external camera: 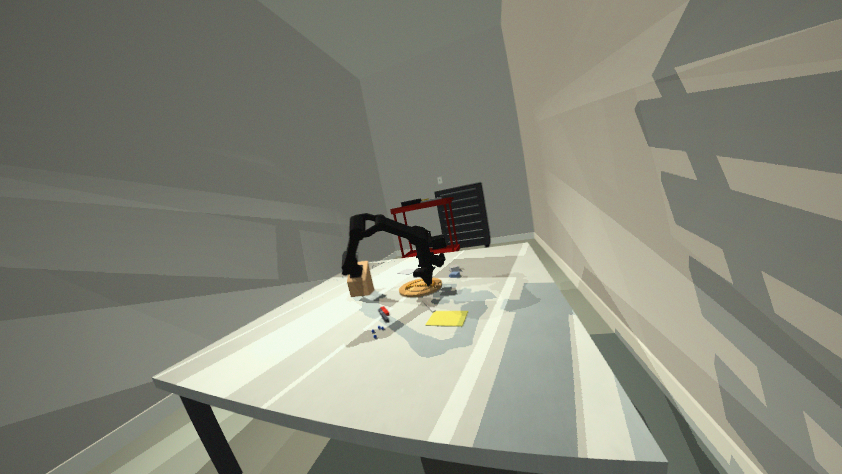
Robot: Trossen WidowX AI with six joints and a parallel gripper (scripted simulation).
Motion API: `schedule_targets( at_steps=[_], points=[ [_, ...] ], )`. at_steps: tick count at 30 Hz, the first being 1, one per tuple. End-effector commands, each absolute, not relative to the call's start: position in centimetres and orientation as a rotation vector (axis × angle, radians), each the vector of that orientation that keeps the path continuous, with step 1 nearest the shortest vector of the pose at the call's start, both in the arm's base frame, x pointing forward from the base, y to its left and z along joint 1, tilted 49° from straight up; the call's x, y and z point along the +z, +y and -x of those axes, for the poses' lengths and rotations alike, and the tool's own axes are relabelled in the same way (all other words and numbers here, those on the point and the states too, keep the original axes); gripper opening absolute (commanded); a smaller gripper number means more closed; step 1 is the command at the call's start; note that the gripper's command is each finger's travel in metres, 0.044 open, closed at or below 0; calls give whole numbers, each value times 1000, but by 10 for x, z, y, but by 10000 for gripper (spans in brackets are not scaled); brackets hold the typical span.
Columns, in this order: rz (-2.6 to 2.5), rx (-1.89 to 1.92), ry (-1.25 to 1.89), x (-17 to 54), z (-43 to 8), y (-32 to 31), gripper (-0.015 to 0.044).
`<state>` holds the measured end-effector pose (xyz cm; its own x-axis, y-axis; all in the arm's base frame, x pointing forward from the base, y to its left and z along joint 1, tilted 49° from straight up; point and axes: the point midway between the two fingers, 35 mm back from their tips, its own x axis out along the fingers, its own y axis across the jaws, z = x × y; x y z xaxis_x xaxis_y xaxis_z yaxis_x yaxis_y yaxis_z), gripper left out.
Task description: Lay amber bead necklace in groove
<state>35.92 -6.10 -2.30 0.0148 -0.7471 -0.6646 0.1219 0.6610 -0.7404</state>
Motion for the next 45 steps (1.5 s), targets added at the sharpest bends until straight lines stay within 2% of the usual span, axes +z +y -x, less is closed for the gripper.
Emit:
schedule_targets(
  at_steps=[1, 2, 45],
  points=[
    [567, -735, 1402, -23, -359, -61, 15],
    [567, -735, 1402, -23, -359, -61, 0],
    [575, -736, 1400, -11, -366, -63, 0]
  ],
)
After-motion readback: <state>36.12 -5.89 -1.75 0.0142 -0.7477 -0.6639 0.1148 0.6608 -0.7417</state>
